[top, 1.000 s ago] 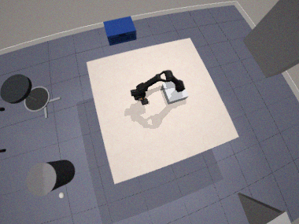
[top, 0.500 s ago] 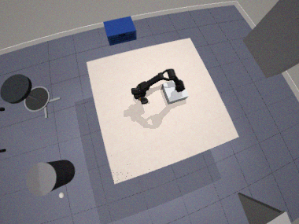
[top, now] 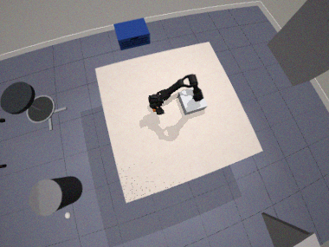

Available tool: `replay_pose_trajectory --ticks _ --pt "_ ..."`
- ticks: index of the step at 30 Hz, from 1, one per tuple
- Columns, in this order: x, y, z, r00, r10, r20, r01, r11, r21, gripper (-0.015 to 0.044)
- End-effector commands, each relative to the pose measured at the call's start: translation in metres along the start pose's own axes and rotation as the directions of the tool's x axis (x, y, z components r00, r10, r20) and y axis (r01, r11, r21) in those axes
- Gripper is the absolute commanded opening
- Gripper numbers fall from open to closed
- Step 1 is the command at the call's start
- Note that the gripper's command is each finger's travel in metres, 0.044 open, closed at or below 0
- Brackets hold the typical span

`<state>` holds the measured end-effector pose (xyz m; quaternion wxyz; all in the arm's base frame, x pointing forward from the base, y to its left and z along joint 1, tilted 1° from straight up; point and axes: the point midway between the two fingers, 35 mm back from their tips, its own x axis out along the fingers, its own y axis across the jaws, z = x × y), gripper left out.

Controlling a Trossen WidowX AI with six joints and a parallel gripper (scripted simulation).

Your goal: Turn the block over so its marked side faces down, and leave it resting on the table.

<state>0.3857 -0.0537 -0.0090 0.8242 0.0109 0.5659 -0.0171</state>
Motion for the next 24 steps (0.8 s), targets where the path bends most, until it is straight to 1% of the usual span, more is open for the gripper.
replay_pose_trajectory --ticks 1,12,16,24 --pt "-0.003 0.001 0.000 0.998 0.004 0.061 -0.004 1.000 -0.002 0.0000" --pt "-0.009 0.001 -0.005 0.974 0.003 0.225 -0.002 1.000 -0.006 0.0000" --pt "-0.009 0.001 -0.006 0.972 0.003 0.235 -0.002 1.000 -0.007 0.0000" --pt "0.008 0.000 -0.002 0.946 0.003 0.324 -0.002 1.000 -0.003 0.0000"
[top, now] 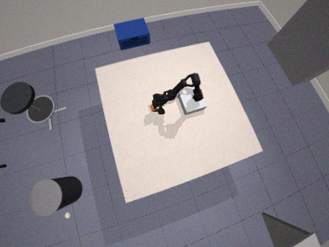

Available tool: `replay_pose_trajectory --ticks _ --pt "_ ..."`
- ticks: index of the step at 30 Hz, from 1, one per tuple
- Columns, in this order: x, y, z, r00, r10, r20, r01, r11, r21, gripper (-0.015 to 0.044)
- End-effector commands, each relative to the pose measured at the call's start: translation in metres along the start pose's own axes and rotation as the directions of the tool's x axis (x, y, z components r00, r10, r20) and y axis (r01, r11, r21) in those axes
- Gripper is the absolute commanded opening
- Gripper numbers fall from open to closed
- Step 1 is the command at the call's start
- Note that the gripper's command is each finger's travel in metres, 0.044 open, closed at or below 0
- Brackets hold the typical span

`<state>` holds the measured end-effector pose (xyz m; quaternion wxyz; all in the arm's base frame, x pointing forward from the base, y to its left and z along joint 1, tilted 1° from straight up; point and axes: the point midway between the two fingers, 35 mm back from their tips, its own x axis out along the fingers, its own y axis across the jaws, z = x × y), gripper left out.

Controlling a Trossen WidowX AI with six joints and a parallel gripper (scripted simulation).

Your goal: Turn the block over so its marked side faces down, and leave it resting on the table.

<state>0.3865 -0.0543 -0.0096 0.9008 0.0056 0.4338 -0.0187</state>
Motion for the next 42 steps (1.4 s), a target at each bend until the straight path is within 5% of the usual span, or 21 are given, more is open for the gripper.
replay_pose_trajectory --ticks 1,32,42 --pt "0.008 0.000 -0.005 0.999 0.005 0.039 -0.006 1.000 0.003 0.0000" --pt "0.014 0.002 -0.023 0.887 0.006 0.461 -0.007 1.000 0.000 0.0000" --pt "0.008 0.002 -0.022 0.866 0.006 0.500 -0.007 1.000 -0.001 0.0000"
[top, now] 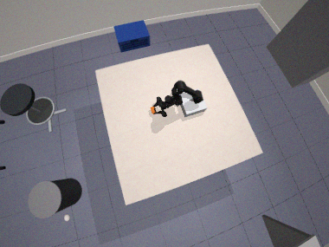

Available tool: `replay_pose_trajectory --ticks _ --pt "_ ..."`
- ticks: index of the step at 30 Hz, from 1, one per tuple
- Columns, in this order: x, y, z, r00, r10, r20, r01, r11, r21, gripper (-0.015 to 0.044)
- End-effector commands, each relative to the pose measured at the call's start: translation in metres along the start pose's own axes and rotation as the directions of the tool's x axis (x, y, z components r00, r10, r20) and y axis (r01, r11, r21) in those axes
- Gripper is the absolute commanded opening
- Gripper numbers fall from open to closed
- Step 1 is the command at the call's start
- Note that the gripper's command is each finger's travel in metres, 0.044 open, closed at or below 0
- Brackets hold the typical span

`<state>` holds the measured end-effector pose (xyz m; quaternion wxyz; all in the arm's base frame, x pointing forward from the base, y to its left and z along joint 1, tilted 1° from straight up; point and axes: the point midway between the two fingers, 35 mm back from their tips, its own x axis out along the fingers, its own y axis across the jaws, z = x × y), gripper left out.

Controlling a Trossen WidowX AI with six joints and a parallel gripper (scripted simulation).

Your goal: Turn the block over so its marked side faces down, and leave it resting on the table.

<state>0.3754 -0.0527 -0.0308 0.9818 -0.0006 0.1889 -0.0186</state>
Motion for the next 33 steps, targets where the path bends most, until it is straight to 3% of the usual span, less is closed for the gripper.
replay_pose_trajectory --ticks 1,10,27,33 --pt "-0.0013 0.0008 0.0004 1.000 0.005 0.006 -0.005 1.000 0.005 0.0000" --pt "-0.0013 0.0008 0.0004 1.000 0.005 0.006 -0.005 1.000 0.005 0.0000" --pt "-0.0013 0.0008 0.0004 1.000 0.005 0.006 -0.005 1.000 0.005 0.0440" --pt "-0.0013 0.0008 0.0004 1.000 0.005 0.006 -0.005 1.000 0.005 0.0440"
